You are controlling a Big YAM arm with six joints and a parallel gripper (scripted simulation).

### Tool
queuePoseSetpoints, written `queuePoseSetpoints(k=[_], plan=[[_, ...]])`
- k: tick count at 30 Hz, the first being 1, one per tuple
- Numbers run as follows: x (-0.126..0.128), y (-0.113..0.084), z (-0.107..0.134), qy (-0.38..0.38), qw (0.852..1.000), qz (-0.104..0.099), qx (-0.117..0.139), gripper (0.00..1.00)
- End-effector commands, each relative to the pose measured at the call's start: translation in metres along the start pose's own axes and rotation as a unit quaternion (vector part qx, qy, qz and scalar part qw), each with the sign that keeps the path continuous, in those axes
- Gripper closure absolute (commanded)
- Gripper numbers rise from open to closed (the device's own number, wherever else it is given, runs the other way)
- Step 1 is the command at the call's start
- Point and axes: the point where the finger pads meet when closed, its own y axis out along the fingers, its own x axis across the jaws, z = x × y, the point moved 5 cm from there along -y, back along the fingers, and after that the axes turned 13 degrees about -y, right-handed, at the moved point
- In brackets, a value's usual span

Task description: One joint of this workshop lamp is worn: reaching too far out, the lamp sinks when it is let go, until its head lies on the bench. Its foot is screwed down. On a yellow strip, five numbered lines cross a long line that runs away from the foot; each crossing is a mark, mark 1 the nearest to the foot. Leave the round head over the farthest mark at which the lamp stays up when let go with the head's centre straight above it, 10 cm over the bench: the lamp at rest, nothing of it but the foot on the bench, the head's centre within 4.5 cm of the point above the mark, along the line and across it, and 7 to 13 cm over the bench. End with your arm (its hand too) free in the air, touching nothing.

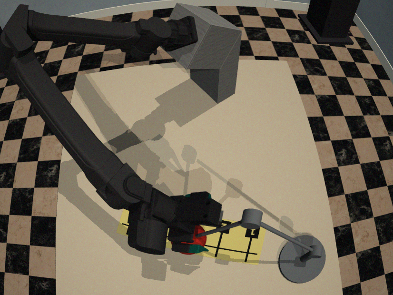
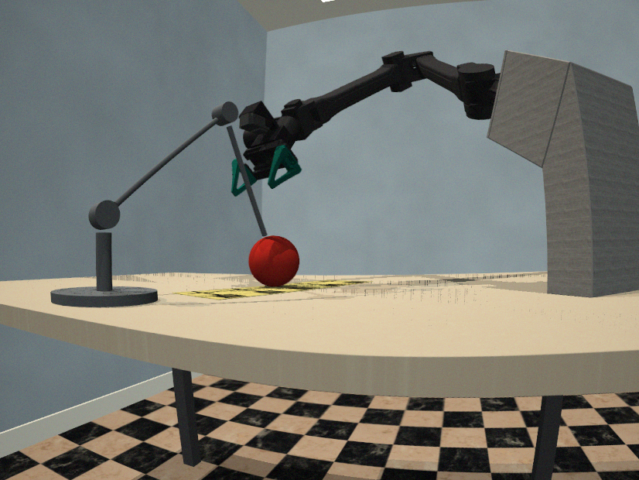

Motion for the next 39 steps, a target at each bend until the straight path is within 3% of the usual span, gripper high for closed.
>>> queuePoseSetpoints(k=[1, 32, 39], plan=[[-0.002, -0.002, -0.001, -0.001, 1.000, 0.003, -0.001, 0.00], [-0.002, -0.002, -0.001, -0.001, 1.000, 0.003, -0.001, 0.00], [-0.001, -0.033, -0.002, -0.001, 1.000, 0.003, -0.001, 0.00]])
